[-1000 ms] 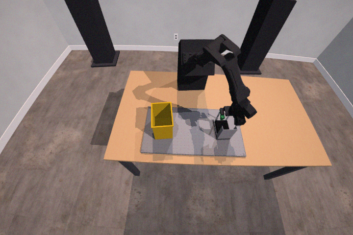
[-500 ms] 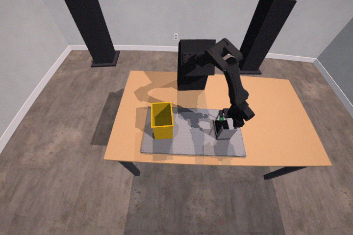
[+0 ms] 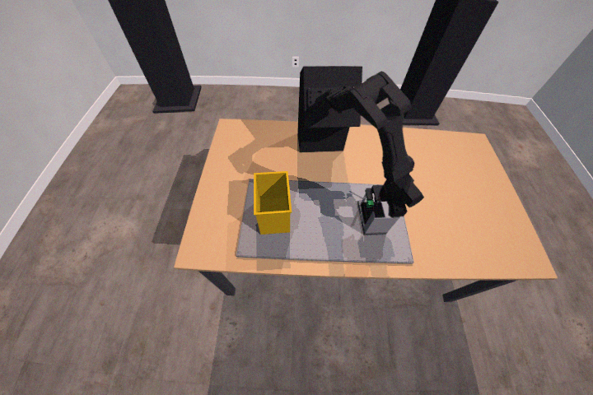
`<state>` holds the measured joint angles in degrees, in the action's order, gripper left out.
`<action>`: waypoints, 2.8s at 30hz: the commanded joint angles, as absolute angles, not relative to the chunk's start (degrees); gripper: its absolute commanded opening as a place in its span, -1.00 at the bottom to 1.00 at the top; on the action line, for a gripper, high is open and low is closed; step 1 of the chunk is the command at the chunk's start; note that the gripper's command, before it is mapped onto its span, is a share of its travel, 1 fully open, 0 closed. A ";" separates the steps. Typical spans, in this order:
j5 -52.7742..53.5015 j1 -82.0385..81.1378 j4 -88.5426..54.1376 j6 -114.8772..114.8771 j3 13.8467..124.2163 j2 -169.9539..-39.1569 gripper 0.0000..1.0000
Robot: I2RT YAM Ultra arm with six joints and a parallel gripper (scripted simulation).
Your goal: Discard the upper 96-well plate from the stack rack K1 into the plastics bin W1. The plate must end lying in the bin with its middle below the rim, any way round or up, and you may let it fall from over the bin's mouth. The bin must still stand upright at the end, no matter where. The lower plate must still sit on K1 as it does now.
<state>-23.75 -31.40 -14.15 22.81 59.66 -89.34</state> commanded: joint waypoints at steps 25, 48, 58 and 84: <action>-21.29 -28.45 -5.96 20.24 62.64 -97.44 1.00; -19.84 -26.31 -1.46 18.84 65.20 -104.00 1.00; -19.72 -26.17 -1.15 18.74 65.44 -104.53 1.00; -19.72 -26.17 -1.15 18.74 65.44 -104.53 1.00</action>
<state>-20.32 -26.79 -2.61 19.35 63.46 -102.74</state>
